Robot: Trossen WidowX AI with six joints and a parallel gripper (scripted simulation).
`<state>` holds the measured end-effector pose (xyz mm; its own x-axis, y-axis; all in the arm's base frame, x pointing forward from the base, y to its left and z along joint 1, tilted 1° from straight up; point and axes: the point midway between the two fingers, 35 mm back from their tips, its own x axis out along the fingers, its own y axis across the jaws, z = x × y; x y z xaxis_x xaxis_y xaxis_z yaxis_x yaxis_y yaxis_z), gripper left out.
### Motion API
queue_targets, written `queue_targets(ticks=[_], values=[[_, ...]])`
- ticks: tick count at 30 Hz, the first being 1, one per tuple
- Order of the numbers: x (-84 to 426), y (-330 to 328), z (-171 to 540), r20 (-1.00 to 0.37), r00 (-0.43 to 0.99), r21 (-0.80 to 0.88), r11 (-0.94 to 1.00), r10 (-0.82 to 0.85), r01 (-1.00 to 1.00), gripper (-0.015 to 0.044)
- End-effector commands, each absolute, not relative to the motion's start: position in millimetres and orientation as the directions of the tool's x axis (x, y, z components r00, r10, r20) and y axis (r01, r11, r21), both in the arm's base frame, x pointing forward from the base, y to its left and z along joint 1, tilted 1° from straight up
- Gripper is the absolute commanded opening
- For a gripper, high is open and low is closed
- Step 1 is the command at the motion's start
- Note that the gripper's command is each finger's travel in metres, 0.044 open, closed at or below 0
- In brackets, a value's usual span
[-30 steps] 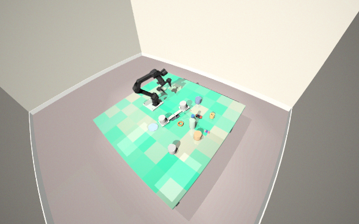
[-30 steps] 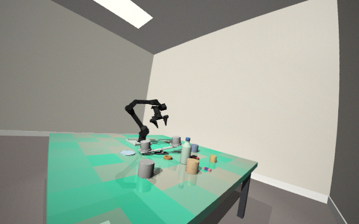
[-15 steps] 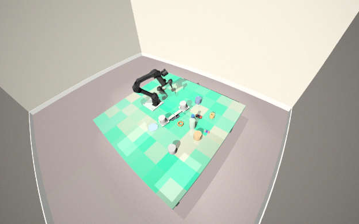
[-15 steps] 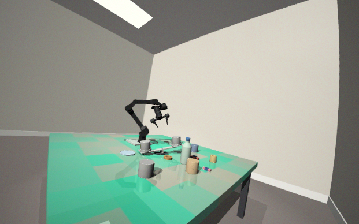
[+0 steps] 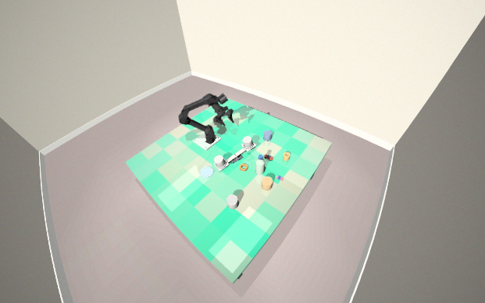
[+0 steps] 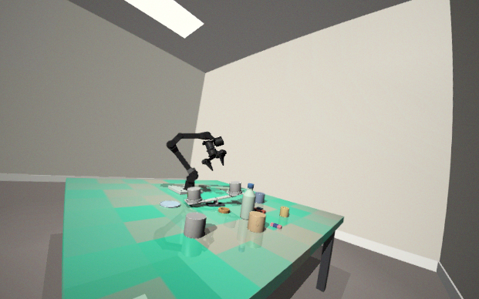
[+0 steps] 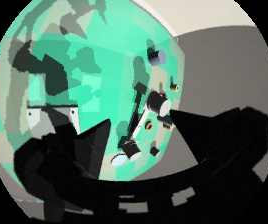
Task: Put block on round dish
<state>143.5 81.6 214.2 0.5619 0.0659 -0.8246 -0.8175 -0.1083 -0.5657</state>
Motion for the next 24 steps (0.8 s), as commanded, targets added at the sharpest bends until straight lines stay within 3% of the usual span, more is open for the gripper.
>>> queue_targets(ticks=[1,12,24], values=[[148,77,217,-0.814,0.578,-0.578,0.017,0.048,-0.816,0.0440],[158,63,223,-0.793,0.609,-0.566,0.379,-0.010,-0.732,0.0440],[167,47,229,-0.769,0.634,-0.490,0.710,-0.079,-0.506,0.0440]])
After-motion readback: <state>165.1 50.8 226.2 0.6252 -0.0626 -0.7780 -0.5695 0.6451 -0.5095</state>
